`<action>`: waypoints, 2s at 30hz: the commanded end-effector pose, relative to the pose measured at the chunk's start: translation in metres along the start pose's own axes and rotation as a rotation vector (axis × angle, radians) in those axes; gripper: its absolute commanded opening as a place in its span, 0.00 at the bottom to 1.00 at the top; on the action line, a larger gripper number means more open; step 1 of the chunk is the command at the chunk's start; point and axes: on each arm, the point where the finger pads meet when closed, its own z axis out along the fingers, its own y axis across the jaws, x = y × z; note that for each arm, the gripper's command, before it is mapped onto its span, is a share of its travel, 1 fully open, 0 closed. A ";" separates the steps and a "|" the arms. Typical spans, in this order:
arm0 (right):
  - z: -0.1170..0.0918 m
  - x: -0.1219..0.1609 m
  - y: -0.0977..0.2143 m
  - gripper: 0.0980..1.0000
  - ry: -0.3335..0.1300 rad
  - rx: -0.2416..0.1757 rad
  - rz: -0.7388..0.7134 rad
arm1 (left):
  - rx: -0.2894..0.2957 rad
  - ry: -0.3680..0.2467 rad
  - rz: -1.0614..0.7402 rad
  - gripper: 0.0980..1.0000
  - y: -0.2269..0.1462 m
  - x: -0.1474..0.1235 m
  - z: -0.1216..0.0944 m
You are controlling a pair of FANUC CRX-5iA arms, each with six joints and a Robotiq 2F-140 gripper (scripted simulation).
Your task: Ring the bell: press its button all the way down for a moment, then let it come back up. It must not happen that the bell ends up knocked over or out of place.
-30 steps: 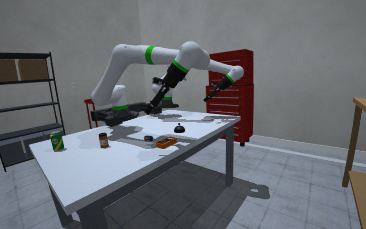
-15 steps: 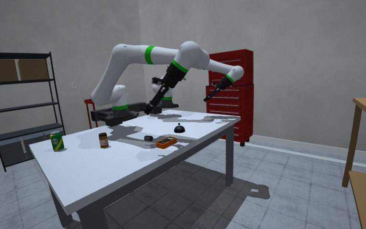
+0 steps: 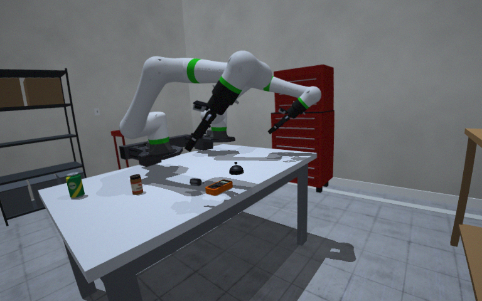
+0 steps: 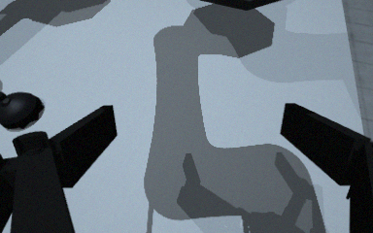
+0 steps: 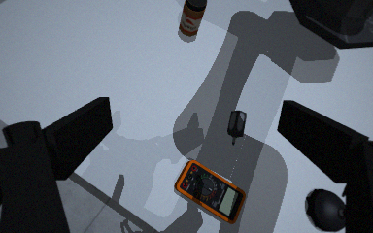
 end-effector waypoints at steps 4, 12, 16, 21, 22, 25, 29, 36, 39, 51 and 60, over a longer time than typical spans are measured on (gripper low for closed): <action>0.005 0.018 -0.014 1.00 -0.030 -0.020 -0.039 | 0.001 -0.002 0.000 1.00 0.000 0.001 -0.001; 0.013 0.042 -0.031 1.00 -0.067 -0.042 -0.088 | 0.001 -0.002 0.000 1.00 0.000 0.001 -0.001; 0.019 0.061 -0.044 1.00 -0.099 -0.056 -0.127 | 0.001 -0.002 0.000 1.00 0.000 0.001 -0.001; 0.030 0.089 -0.061 1.00 -0.145 -0.072 -0.181 | 0.001 -0.002 0.000 1.00 0.000 0.001 -0.001; 0.030 0.089 -0.061 1.00 -0.145 -0.072 -0.181 | 0.001 -0.002 0.000 1.00 0.000 0.001 -0.001; 0.035 0.101 -0.067 1.00 -0.166 -0.076 -0.204 | 0.001 -0.002 0.000 1.00 0.000 0.001 -0.001; 0.046 0.128 -0.080 1.00 -0.210 -0.082 -0.253 | 0.001 -0.002 0.000 1.00 0.000 0.001 -0.001; 0.069 0.181 -0.100 1.00 -0.295 -0.079 -0.341 | 0.001 -0.002 0.000 1.00 0.000 0.001 -0.001; 0.076 0.198 -0.104 1.00 -0.320 -0.074 -0.367 | 0.001 -0.002 0.000 1.00 0.000 0.001 -0.001; 0.120 0.292 -0.119 1.00 -0.451 -0.011 -0.504 | 0.001 -0.002 0.000 1.00 0.000 0.001 -0.001; 0.151 0.352 -0.117 1.00 -0.517 0.055 -0.584 | 0.001 -0.002 0.000 1.00 0.000 0.001 -0.001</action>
